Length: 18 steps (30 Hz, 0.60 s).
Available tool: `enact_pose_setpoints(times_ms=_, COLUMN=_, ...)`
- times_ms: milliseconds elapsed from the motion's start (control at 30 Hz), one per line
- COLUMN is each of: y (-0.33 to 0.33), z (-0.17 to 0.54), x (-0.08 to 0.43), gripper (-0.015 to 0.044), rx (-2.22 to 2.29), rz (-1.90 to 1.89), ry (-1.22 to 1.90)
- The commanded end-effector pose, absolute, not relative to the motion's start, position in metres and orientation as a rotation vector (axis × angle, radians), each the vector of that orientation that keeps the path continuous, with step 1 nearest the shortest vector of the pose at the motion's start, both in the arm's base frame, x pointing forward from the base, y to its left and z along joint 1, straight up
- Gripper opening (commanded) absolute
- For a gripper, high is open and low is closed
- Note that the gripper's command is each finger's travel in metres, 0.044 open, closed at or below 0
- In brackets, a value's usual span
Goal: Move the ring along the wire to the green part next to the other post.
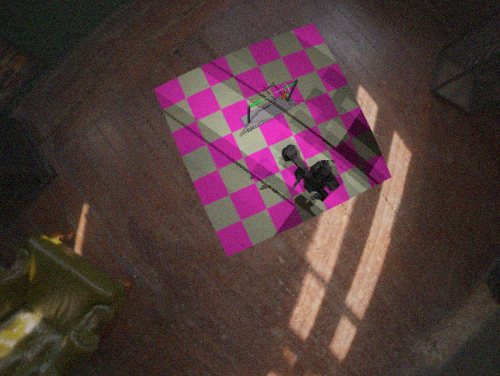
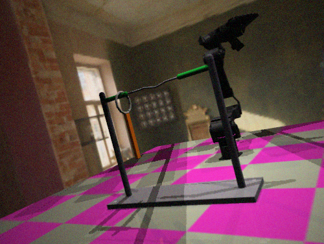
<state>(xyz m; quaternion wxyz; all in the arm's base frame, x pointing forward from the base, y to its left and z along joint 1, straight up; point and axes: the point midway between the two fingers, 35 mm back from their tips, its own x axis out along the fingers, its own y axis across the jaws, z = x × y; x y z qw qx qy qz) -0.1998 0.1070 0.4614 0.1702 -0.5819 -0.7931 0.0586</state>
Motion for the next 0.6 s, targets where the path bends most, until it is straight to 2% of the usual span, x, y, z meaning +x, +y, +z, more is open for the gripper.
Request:
enact_pose_setpoints(times_ms=0, y=0.108, z=0.462, x=-0.199, gripper=0.0374, rx=-1.653, rz=0.169, ry=-2.249)
enact_pose_setpoints(times_ms=133, y=0.120, z=0.470, x=-0.170, gripper=0.0269, rx=-1.649, rz=0.236, ry=-2.154)
enact_pose_setpoints(times_ms=267, y=0.137, z=0.481, x=-0.110, gripper=0.0164, rx=-1.627, rz=0.343, ry=-1.962)
enact_pose_setpoints(times_ms=567, y=0.142, z=0.474, x=0.032, gripper=0.0160, rx=-1.556, rz=0.509, ry=-1.554)
